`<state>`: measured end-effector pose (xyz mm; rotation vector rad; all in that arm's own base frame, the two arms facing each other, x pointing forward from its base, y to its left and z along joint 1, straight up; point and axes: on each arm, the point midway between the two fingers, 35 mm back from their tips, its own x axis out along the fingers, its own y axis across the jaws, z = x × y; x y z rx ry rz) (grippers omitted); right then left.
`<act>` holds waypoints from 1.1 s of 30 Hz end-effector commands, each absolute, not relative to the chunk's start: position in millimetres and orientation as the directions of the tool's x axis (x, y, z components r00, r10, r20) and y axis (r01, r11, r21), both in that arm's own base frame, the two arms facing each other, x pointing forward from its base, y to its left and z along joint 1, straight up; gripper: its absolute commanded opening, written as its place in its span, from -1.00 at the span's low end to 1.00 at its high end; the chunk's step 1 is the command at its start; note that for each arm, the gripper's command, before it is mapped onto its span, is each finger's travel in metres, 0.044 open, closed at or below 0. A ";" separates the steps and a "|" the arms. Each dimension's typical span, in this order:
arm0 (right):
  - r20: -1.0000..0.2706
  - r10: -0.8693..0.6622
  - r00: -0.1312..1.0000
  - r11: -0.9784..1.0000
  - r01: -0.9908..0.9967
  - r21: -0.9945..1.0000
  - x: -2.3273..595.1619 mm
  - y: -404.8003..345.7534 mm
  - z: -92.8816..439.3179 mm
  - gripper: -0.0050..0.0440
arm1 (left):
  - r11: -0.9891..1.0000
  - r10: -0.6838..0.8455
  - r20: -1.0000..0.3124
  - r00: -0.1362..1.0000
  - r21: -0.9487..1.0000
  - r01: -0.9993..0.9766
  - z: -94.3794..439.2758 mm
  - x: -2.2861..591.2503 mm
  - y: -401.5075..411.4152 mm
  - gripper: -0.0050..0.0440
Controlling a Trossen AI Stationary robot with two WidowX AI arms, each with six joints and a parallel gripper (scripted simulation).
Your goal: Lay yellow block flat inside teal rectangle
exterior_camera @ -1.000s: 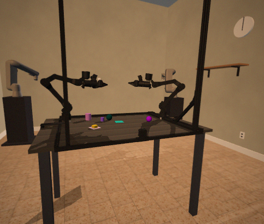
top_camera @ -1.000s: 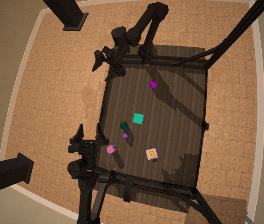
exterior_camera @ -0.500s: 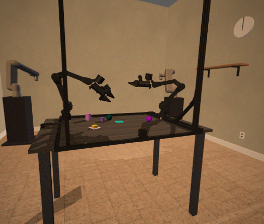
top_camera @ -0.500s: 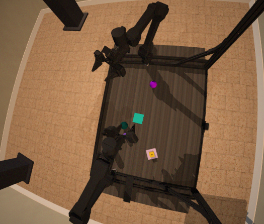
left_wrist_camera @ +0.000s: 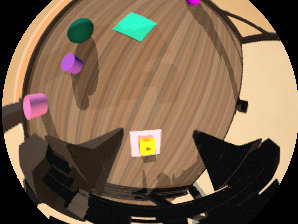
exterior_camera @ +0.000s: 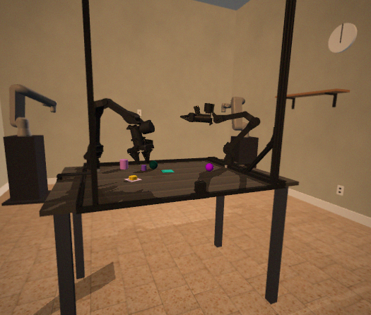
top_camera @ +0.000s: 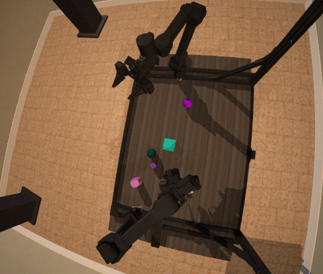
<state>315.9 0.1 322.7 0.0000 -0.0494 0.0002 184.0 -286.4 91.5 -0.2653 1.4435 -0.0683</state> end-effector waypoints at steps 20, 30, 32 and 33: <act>0.050 0.000 0.999 1.000 0.000 0.000 315.7 0.0 322.9 1.00 | 0.989 -0.003 -1.000 0.001 -0.003 -0.151 50.3 123.9 -300.0 1.00; 0.050 0.000 0.999 1.000 0.000 0.000 315.7 0.0 322.9 1.00 | 0.989 -0.002 -1.000 0.001 -0.002 -0.150 44.8 124.0 -300.3 1.00; 0.050 0.000 0.999 1.000 0.000 0.000 315.7 0.0 322.9 1.00 | 0.989 -0.002 -1.000 0.000 -0.002 -0.150 41.6 124.1 -300.4 1.00; 0.050 0.000 0.999 1.000 0.000 0.000 315.7 0.0 322.9 1.00 | 0.989 -0.002 -1.000 0.000 -0.002 -0.150 40.0 124.1 -300.5 1.00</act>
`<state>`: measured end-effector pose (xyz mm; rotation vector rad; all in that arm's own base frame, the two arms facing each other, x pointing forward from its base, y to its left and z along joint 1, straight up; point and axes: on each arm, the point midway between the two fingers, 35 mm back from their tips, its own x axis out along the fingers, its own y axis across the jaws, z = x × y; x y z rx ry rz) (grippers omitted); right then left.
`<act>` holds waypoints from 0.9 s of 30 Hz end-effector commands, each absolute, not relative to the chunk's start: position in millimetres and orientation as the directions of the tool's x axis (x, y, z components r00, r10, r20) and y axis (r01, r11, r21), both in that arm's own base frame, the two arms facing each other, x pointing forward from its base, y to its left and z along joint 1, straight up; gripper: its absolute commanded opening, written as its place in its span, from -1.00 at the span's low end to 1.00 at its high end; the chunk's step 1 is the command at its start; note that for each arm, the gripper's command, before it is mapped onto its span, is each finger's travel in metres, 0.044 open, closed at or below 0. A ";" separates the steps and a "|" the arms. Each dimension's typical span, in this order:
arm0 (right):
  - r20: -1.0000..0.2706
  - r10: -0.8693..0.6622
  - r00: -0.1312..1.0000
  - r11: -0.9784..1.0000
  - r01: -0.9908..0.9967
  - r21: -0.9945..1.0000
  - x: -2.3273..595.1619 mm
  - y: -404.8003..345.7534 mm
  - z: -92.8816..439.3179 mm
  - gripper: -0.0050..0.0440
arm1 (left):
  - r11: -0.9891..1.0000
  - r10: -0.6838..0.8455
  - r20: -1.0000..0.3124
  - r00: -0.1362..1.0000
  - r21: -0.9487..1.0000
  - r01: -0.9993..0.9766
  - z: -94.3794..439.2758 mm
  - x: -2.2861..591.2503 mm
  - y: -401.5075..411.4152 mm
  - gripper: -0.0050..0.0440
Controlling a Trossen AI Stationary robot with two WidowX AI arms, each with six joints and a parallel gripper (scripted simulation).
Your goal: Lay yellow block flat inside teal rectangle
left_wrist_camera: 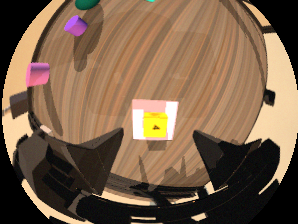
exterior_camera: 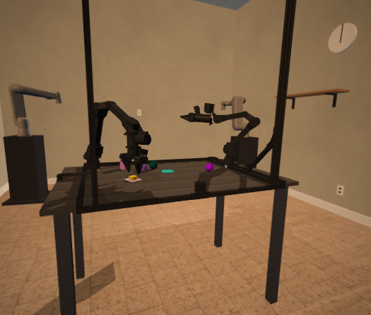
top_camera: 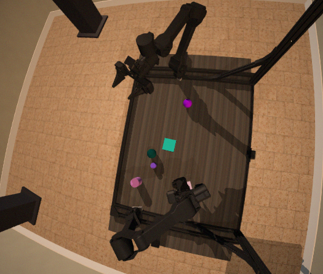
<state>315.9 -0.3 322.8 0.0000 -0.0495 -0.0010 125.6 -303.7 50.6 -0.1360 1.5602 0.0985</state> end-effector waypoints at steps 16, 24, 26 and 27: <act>0.050 0.000 0.999 1.000 0.000 0.000 315.7 0.0 322.9 1.00 | 0.989 0.000 -1.000 0.000 0.000 -0.149 21.9 124.1 -300.5 1.00; 0.050 0.000 0.999 1.000 0.000 0.000 315.7 0.0 322.9 1.00 | 0.989 0.000 -1.000 0.000 0.000 -0.149 21.9 124.1 -300.5 0.41; 0.050 0.000 0.999 1.000 0.000 0.000 315.7 0.0 322.9 1.00 | 0.989 0.000 -1.000 0.000 0.000 -0.149 21.9 124.1 -300.5 0.41; 0.050 0.000 0.999 1.000 0.000 0.000 315.7 0.0 322.9 1.00 | 0.989 0.000 -1.000 0.000 0.000 -0.149 21.9 124.1 -300.5 0.31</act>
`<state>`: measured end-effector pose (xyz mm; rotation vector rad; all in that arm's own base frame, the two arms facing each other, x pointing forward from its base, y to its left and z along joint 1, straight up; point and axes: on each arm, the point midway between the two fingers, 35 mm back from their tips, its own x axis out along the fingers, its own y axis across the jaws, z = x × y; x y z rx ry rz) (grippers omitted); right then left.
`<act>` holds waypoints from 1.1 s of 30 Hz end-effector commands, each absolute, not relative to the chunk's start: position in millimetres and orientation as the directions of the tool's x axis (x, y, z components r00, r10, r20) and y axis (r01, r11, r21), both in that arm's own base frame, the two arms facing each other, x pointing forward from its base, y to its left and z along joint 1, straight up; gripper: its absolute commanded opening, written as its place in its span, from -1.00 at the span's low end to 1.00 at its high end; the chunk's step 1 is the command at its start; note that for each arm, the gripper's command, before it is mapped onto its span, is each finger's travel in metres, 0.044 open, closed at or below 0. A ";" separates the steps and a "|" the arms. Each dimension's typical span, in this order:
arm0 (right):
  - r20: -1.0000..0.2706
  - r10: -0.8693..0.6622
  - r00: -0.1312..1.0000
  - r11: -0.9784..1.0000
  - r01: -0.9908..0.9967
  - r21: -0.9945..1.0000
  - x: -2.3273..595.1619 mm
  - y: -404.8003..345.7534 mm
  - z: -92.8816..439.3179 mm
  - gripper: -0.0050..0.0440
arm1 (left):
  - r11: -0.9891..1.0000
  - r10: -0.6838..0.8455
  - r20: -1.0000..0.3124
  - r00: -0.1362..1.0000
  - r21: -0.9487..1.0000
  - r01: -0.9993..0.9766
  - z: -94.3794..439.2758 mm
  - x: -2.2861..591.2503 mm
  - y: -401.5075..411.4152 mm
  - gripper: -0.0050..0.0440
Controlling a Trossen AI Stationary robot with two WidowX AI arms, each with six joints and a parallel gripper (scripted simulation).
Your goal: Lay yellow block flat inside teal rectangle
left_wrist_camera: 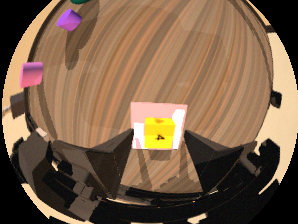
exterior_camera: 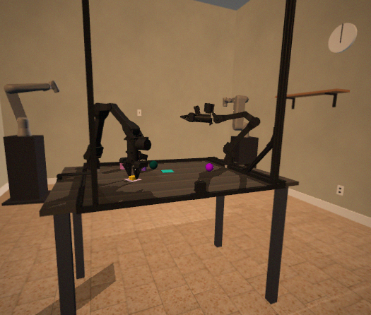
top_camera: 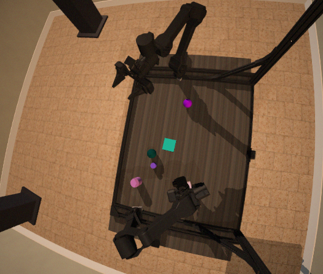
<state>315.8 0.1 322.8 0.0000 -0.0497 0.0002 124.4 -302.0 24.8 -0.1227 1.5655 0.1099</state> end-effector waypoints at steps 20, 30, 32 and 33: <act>0.050 0.000 0.999 1.000 0.000 0.000 315.7 0.0 322.9 1.00 | 0.989 0.000 -1.000 0.000 0.000 -0.149 21.9 124.1 -300.5 -0.29; 0.050 0.000 0.999 1.000 0.000 0.000 315.7 0.0 322.9 1.00 | 0.989 0.000 -1.000 0.000 0.000 -0.149 77.7 124.0 -301.1 -0.80; 0.050 0.000 0.999 1.000 0.000 0.000 315.7 0.0 322.9 1.00 | 0.989 0.000 -1.000 0.000 0.000 -0.149 77.7 124.0 -301.1 -0.80; 0.050 0.000 0.999 1.000 0.000 0.000 315.7 0.0 322.9 1.00 | 0.989 0.000 -1.000 0.000 0.000 -0.149 77.7 124.0 -301.1 -0.80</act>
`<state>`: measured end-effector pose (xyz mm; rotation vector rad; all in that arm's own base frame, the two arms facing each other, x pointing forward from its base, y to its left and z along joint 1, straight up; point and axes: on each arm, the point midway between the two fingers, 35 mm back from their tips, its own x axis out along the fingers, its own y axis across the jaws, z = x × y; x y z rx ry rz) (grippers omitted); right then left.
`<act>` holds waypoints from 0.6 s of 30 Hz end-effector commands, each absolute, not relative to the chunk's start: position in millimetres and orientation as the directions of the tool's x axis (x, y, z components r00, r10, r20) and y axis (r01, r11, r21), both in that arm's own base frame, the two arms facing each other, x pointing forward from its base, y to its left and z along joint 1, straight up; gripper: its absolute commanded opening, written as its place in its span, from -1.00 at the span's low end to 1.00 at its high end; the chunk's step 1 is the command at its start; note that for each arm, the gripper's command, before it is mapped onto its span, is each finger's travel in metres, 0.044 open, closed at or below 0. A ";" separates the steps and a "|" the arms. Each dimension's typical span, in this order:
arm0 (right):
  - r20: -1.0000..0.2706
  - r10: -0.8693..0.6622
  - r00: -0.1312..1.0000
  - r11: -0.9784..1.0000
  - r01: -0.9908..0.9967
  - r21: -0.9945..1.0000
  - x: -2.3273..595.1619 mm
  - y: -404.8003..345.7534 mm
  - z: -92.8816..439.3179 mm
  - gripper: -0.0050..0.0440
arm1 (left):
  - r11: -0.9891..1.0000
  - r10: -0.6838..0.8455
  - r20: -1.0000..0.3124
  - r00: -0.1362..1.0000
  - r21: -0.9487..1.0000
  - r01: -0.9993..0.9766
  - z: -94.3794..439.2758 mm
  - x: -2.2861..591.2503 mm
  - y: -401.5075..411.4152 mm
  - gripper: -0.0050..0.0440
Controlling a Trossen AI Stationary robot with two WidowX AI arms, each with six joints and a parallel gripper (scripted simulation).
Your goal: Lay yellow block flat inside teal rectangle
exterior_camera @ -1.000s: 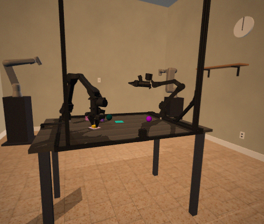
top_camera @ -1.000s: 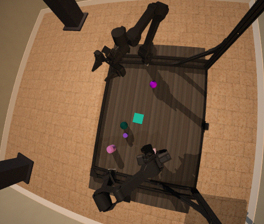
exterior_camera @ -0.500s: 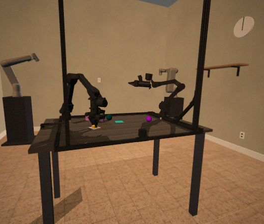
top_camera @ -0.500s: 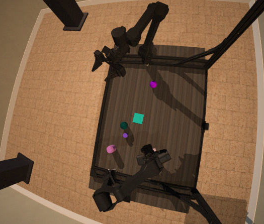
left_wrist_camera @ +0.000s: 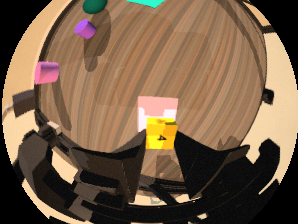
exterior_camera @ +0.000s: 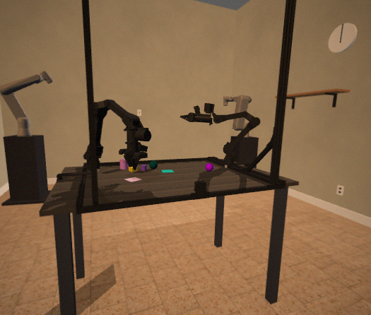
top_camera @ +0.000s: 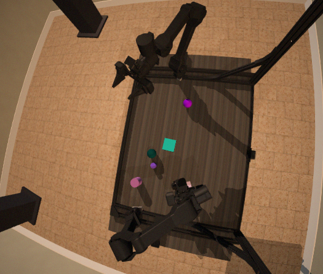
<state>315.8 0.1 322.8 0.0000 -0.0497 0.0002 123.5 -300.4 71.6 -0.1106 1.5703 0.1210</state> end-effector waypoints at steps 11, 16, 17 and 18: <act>0.050 0.000 0.999 1.000 0.000 0.000 315.7 0.0 322.9 1.00 | 0.998 -0.002 -1.000 0.000 -0.002 -0.064 81.1 170.9 -306.6 -0.80; 0.050 0.000 0.999 1.000 0.000 0.000 315.7 0.0 322.9 1.00 | 1.000 -0.003 -1.000 0.000 -0.003 -0.028 81.9 191.5 -306.5 -0.80; 0.050 0.000 0.999 1.000 0.000 0.000 315.7 0.0 322.9 1.00 | 1.000 -0.003 -1.000 0.000 -0.003 -0.028 81.9 191.5 -306.5 -0.80; 0.050 0.000 0.999 1.000 0.000 0.000 315.7 0.0 322.9 1.00 | 1.000 -0.003 -1.000 0.000 -0.003 -0.019 82.0 196.7 -306.3 -0.80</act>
